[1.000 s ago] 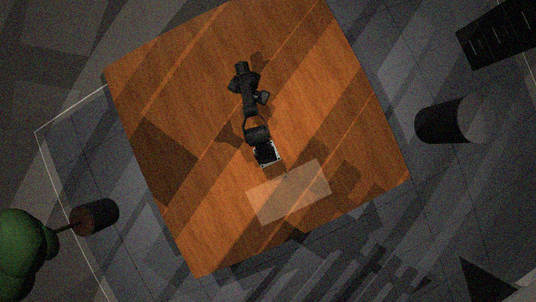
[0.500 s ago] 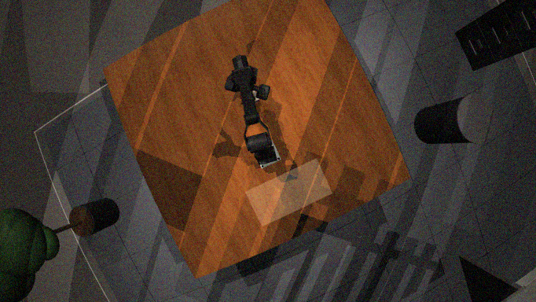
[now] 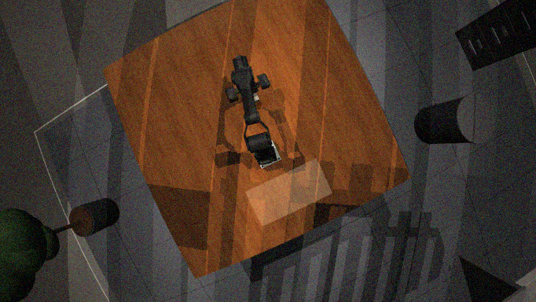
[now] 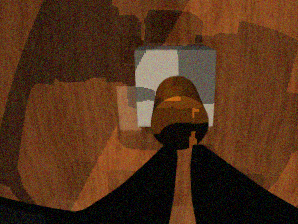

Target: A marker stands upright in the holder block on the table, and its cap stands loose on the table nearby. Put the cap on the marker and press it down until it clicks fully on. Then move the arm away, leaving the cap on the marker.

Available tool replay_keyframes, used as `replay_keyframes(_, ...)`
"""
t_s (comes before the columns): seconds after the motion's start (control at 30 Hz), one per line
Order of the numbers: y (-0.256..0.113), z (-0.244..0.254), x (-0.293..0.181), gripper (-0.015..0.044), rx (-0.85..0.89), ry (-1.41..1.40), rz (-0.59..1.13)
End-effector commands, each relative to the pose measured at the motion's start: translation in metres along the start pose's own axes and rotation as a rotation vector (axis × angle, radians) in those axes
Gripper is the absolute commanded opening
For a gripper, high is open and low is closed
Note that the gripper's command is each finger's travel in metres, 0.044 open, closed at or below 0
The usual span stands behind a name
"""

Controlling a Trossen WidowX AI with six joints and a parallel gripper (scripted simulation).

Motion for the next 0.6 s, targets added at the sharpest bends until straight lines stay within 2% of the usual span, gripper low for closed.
replay_keyframes(0.0, 0.001, 0.000, 0.000, 0.0000, 0.000, -0.052, 0.001)
replay_keyframes(0.57, 0.013, 0.000, 0.000, 0.0000, 0.000, -0.052, 0.001)
Point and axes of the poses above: the point midway between the two fingers, 35 mm back from their tips, its own y axis out along the fingers, its own z axis across the jaws, x = y × z, the point moved 5 cm from there along -y, back along the fingers, and after that the axes turned 1 degree about -y, right-handed, at the moved point
